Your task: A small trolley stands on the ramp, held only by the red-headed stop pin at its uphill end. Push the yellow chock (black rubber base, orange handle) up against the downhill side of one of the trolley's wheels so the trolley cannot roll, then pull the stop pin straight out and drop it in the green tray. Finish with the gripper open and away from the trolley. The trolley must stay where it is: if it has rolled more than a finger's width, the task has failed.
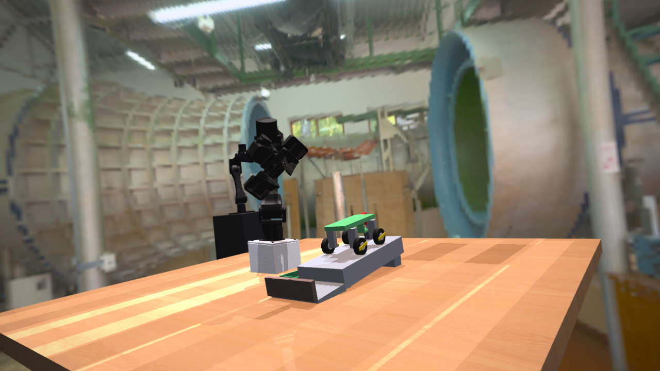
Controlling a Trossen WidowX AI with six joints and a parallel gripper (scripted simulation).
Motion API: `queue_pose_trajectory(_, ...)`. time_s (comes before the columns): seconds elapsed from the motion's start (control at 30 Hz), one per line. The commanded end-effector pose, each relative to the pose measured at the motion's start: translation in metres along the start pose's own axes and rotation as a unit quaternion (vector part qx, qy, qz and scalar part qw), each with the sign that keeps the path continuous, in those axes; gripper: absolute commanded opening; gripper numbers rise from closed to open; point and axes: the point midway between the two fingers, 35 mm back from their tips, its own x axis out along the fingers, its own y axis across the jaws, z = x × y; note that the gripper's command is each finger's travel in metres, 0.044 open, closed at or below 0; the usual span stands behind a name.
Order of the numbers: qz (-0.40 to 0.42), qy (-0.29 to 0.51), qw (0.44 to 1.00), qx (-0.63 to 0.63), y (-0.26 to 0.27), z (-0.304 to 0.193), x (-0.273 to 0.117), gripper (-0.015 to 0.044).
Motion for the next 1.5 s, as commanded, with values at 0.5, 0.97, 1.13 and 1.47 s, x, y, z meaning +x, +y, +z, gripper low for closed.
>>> queue_pose_trajectory(0.5,-0.02,0.228,0.973,0.024,0.062,-0.148,-0.011,0.019)
queue_pose_trajectory(0.97,-0.101,0.343,0.934,-0.013,0.062,-0.239,-0.065,0.019)
queue_pose_trajectory(1.13,-0.119,0.362,0.923,-0.047,0.056,-0.257,-0.082,0.019)
queue_pose_trajectory(1.47,-0.209,0.41,0.885,-0.076,0.025,-0.301,-0.122,0.019)
